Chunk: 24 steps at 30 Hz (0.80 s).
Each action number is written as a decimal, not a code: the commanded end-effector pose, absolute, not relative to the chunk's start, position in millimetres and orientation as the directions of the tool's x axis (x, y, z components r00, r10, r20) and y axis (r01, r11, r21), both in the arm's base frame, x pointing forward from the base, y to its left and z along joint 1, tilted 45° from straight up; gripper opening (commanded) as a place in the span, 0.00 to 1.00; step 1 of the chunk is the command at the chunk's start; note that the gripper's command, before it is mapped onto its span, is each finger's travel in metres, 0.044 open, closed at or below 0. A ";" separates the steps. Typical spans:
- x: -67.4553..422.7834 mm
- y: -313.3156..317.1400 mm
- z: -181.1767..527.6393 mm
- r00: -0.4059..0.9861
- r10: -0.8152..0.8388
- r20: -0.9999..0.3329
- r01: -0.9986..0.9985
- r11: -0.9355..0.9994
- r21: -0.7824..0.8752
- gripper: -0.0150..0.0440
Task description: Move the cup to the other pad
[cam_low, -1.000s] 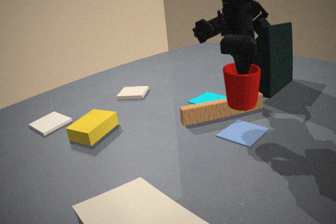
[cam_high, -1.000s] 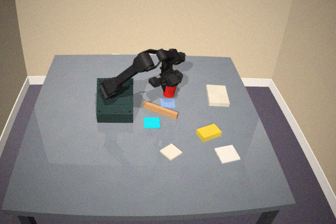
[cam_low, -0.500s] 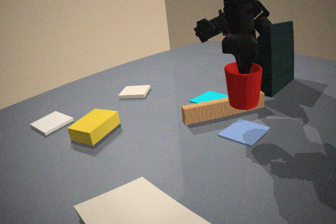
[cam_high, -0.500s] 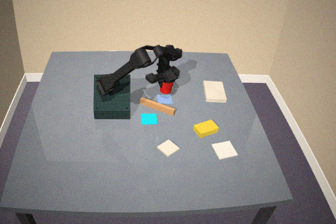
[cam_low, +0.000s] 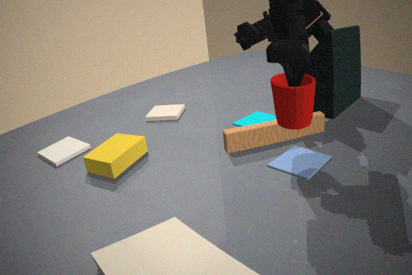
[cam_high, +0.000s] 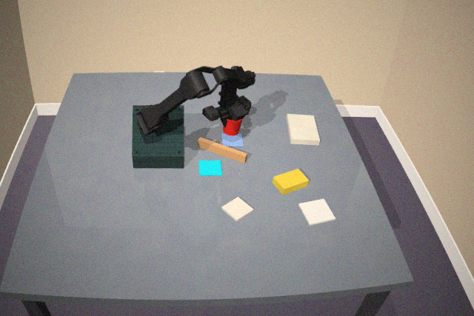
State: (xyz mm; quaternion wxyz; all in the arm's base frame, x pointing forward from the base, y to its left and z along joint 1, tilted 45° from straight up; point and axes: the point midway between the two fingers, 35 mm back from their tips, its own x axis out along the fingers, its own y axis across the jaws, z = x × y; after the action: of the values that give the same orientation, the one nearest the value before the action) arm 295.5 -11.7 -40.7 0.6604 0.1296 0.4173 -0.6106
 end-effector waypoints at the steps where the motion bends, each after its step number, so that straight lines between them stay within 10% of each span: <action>1: 292.1 -15.2 -35.8 -0.090 -0.700 -0.709 0.915 0.224 -0.337 0.25; 24: 265.8 -36.7 -9.8 -0.092 -0.700 -0.708 0.915 0.222 -0.338 0.25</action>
State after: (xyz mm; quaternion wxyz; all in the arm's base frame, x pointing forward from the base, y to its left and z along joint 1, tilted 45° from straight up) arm 268.1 -34.2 -13.3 0.6595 0.1296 0.4177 -0.6114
